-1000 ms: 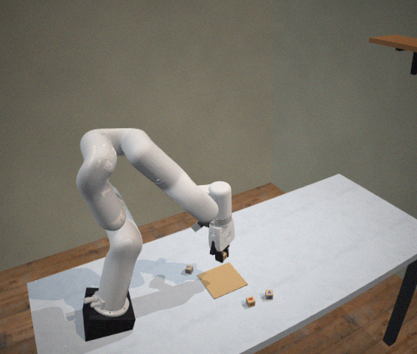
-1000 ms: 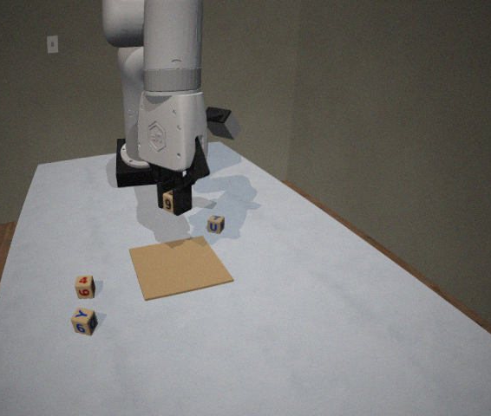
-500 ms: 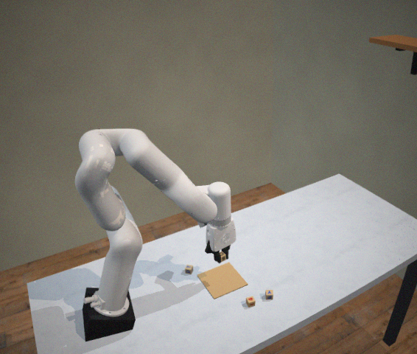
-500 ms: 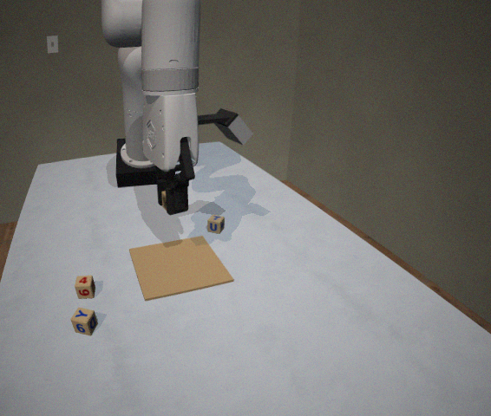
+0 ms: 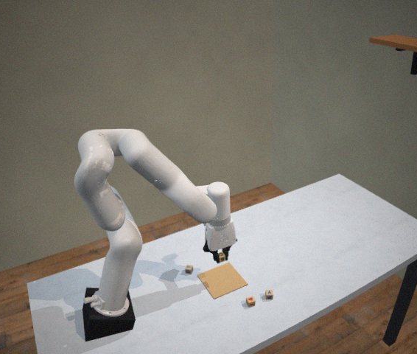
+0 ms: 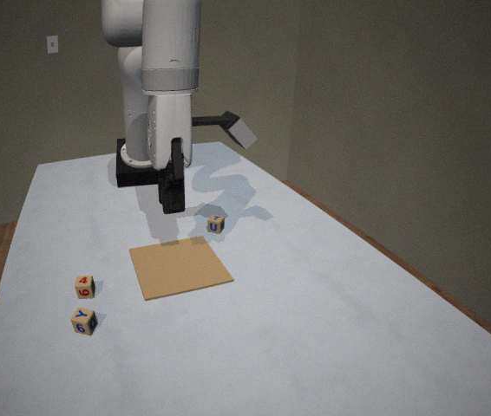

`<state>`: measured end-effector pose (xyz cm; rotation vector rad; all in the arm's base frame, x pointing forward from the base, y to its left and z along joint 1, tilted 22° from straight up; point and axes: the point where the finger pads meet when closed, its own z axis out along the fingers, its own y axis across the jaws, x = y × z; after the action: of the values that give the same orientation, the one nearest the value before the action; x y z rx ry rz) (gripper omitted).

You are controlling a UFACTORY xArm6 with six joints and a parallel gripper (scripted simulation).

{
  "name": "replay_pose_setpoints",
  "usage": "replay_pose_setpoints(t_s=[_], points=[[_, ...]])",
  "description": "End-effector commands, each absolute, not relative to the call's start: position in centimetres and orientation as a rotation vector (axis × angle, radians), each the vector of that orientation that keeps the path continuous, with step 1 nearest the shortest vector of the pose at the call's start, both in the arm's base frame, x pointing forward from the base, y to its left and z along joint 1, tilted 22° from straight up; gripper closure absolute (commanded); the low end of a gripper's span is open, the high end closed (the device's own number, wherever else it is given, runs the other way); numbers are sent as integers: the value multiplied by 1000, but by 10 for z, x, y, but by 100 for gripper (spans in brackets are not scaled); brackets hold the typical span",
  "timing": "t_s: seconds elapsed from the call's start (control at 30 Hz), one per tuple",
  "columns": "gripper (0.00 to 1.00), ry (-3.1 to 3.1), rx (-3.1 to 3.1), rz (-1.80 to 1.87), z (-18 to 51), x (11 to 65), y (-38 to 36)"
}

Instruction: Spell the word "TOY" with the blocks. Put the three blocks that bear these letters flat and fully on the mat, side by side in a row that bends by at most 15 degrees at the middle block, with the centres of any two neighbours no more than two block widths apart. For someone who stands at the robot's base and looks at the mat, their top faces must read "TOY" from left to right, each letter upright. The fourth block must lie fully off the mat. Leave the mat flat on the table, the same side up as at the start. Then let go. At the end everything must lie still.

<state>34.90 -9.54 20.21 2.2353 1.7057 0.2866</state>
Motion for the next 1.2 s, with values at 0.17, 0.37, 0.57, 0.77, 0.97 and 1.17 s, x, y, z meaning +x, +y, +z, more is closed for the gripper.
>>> replay_pose_setpoints(t_s=[0.17,0.37,0.57,0.77,0.97,1.17], points=[[79,1699,2236,288,203,350,-96],[79,1698,2236,287,196,353,-96],[79,1698,2236,287,184,357,-98],[79,1698,2236,287,158,367,-101],[79,1698,2236,287,136,375,-104],[79,1698,2236,287,121,381,-106]])
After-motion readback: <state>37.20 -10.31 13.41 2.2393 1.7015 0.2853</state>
